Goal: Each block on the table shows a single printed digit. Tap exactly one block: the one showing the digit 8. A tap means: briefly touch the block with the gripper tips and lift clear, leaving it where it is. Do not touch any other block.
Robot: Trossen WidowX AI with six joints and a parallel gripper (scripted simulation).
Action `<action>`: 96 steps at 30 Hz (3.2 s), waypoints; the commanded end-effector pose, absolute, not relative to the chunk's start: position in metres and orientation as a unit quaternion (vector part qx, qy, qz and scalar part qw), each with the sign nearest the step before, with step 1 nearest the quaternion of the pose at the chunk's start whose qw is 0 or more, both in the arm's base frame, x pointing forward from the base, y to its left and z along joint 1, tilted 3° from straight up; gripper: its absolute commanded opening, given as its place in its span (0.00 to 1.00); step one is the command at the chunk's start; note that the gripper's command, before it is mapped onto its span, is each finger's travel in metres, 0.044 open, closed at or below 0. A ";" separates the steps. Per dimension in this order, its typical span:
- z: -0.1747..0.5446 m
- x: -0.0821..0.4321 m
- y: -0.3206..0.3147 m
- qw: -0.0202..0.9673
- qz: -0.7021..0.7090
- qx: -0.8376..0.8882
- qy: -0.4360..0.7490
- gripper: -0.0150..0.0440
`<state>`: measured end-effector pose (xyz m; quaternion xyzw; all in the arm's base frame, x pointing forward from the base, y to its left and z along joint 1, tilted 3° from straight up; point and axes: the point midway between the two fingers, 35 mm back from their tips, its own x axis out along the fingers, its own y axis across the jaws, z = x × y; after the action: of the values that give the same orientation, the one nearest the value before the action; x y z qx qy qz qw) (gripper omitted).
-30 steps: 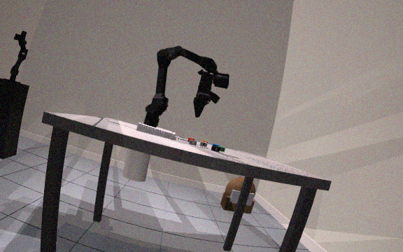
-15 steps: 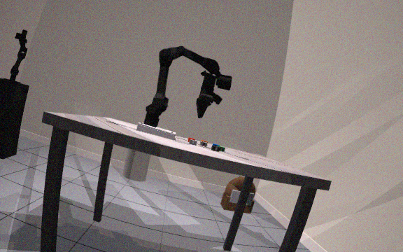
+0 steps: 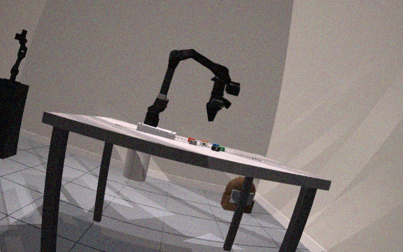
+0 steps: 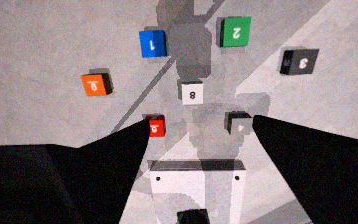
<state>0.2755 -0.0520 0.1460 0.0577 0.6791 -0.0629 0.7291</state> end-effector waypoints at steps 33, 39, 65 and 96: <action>0.067 0.285 -0.052 0.731 -0.067 0.058 0.677 0.29; 0.067 0.285 -0.052 0.731 -0.067 0.058 0.677 0.29; 0.037 0.287 -0.053 0.731 -0.067 0.058 0.677 0.29; 0.142 0.271 0.149 0.730 -0.059 0.065 0.678 0.93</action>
<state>0.2836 0.1153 0.1266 0.0614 0.6782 -0.0485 0.7307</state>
